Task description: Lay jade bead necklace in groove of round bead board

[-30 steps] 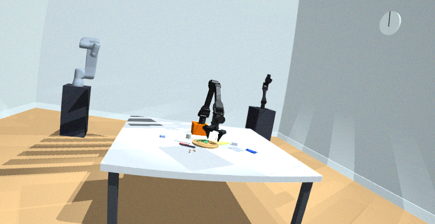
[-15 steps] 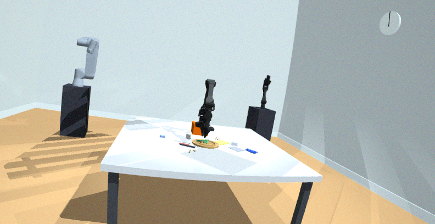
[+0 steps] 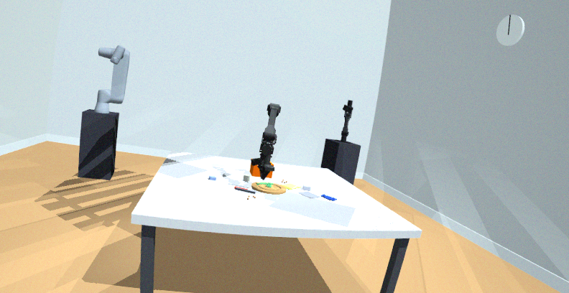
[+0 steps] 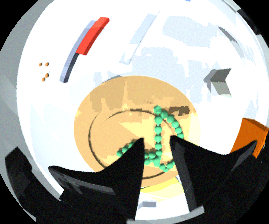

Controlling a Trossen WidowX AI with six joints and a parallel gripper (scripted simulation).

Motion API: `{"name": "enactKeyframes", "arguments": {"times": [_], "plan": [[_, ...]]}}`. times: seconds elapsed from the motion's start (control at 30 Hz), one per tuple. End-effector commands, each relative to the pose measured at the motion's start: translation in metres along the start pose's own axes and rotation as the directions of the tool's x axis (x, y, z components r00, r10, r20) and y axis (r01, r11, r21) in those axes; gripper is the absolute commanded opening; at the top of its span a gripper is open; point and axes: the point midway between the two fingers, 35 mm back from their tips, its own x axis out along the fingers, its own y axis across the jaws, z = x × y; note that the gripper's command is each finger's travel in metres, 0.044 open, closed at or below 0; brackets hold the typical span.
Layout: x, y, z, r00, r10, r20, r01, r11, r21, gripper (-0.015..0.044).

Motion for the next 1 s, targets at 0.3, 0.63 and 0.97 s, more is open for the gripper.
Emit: {"name": "enactKeyframes", "arguments": {"times": [0.3,0.63,0.97], "plan": [[0.013,-0.002,0.0,1.0,-0.006,-0.001,0.006,1.0,0.003,0.012],[0.029,-0.005,-0.001,1.0,-0.016,-0.003,0.016,1.0,0.006,0.012],[0.031,-0.005,-0.001,1.0,-0.018,-0.004,0.018,1.0,0.007,0.012]]}}
